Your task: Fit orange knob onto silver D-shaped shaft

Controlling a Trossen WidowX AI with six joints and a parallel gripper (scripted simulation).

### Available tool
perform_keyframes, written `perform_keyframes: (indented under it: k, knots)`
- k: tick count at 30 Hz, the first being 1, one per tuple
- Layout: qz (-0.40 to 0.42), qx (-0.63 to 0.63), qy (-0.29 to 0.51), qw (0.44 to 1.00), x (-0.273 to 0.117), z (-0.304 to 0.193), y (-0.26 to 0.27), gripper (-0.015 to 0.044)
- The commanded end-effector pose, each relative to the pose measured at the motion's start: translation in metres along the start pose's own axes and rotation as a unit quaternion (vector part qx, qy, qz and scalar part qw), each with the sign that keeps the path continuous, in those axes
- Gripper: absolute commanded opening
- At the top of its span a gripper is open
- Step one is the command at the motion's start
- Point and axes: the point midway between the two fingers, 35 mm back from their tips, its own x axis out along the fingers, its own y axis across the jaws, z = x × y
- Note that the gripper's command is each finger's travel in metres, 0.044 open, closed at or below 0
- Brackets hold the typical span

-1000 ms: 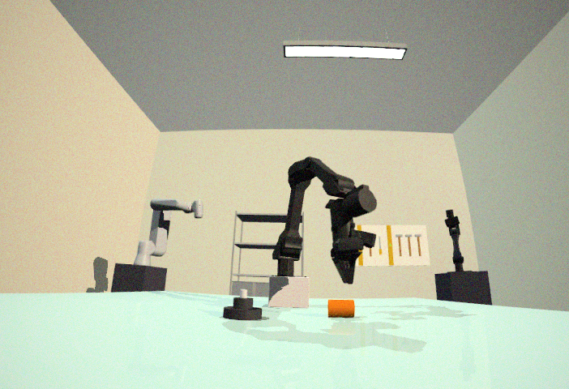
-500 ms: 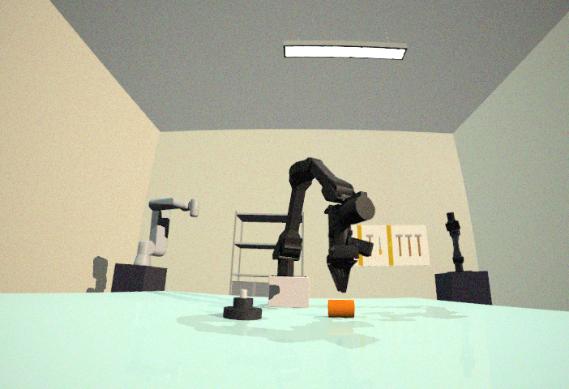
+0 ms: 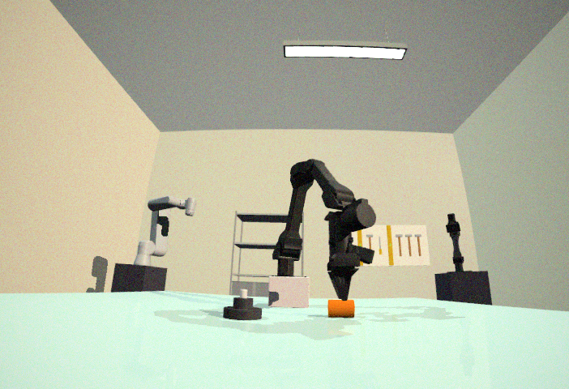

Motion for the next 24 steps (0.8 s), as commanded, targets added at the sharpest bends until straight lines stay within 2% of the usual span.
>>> perform_keyframes:
  k: [1, 15, 22, 24]
  knots:
    - [0.005, -0.002, 0.006, 1.000, 0.010, -0.003, 0.003, 0.0440]
    - [0.005, -0.002, 0.006, 1.000, 0.030, -0.004, 0.004, 0.0440]
    - [0.005, -0.002, 0.006, 1.000, 0.030, -0.004, 0.004, 0.0256]
    - [0.005, -0.002, 0.006, 1.000, 0.030, -0.004, 0.004, 0.0240]
